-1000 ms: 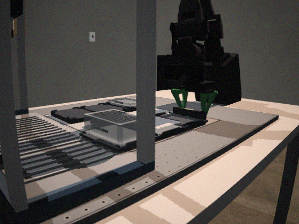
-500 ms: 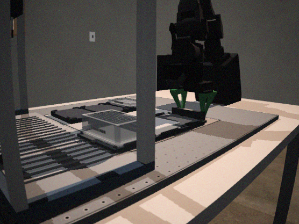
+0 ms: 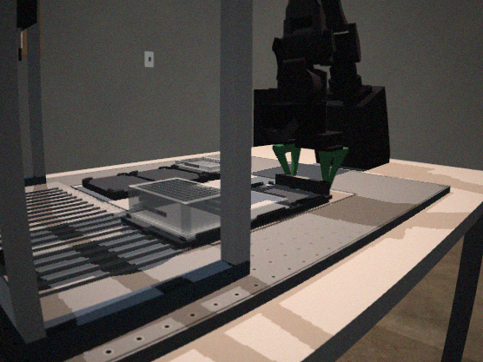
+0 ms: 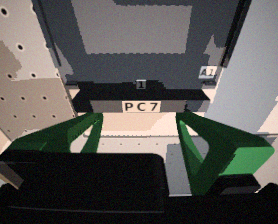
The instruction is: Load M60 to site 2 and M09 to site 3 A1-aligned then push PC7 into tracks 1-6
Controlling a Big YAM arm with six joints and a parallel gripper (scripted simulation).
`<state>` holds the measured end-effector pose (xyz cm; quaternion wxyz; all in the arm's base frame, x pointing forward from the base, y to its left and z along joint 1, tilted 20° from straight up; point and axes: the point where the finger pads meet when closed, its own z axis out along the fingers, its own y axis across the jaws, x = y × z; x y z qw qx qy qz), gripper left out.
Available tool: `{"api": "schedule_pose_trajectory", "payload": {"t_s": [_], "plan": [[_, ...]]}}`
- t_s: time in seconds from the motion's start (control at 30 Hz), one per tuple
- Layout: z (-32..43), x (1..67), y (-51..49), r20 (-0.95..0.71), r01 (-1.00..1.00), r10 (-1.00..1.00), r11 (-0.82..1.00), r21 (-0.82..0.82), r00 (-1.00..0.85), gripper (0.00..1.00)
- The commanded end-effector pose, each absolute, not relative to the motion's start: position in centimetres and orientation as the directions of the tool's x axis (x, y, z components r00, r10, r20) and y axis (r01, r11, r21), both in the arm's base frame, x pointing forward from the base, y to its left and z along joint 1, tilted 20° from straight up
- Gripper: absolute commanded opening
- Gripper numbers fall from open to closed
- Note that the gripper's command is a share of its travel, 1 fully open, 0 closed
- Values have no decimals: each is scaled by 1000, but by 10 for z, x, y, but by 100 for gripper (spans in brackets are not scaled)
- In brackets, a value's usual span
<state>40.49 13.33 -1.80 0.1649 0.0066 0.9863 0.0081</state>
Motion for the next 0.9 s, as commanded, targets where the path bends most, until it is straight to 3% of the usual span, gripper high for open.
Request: {"api": "schedule_pose_trajectory", "payload": {"t_s": [0.0, 0.87], "plan": [[-3, 441, 134, -382, 13, 24, 999, 30, -924, 80], [4, 458, 131, -380, 14, 24, 999, 29, -925, 80]]}}
